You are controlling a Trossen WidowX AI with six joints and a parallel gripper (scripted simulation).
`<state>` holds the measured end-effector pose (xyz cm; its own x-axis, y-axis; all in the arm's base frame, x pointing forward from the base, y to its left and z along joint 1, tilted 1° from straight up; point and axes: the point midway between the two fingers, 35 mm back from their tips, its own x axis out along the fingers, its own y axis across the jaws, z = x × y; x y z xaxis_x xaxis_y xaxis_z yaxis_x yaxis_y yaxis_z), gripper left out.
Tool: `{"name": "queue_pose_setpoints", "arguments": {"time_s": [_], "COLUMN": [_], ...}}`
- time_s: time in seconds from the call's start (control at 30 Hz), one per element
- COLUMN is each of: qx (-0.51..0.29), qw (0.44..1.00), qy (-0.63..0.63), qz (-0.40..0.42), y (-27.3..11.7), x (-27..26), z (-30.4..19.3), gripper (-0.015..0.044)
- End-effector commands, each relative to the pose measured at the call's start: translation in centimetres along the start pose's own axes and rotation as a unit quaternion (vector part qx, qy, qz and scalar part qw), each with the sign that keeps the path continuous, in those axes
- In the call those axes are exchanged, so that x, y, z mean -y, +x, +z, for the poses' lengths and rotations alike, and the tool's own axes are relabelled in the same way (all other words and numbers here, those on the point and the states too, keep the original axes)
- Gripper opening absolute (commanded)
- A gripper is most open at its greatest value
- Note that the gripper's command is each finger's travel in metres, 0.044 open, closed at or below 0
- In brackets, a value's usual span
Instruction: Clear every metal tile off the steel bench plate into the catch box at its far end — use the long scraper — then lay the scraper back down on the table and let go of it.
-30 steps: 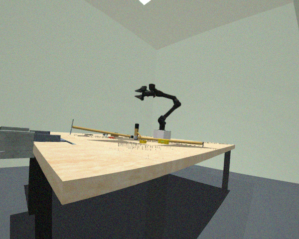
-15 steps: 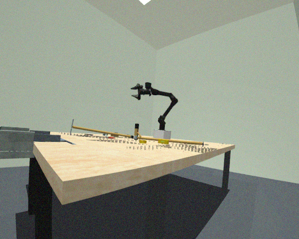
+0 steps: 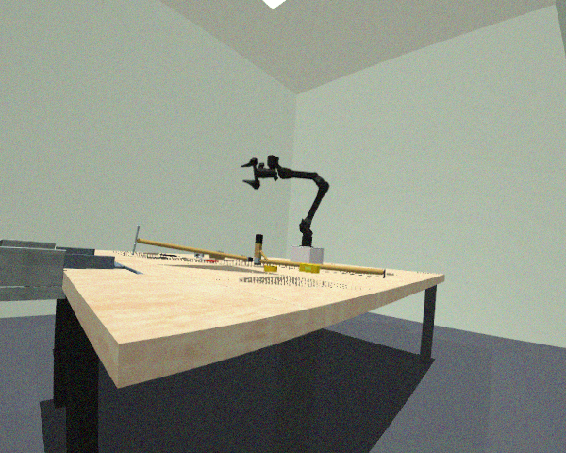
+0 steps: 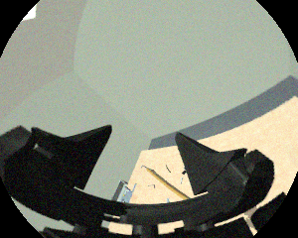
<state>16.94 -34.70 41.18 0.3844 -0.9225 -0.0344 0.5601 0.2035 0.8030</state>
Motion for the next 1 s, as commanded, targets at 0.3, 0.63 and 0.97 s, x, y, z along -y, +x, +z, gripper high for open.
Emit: {"name": "queue_pose_setpoints", "arguments": {"time_s": [0.3,0.63,0.97], "qx": [0.07,0.124,0.178], "qw": [0.99,0.97,0.941], "qy": [0.119,0.206,0.289], "qz": [-0.015,-0.017,-0.01], "y": [4.3,7.3,9.9], "x": [1.6,3.7,6.4], "z": [4.2,7.4,10.7], "gripper": [0.044,0.044,0.044]}}
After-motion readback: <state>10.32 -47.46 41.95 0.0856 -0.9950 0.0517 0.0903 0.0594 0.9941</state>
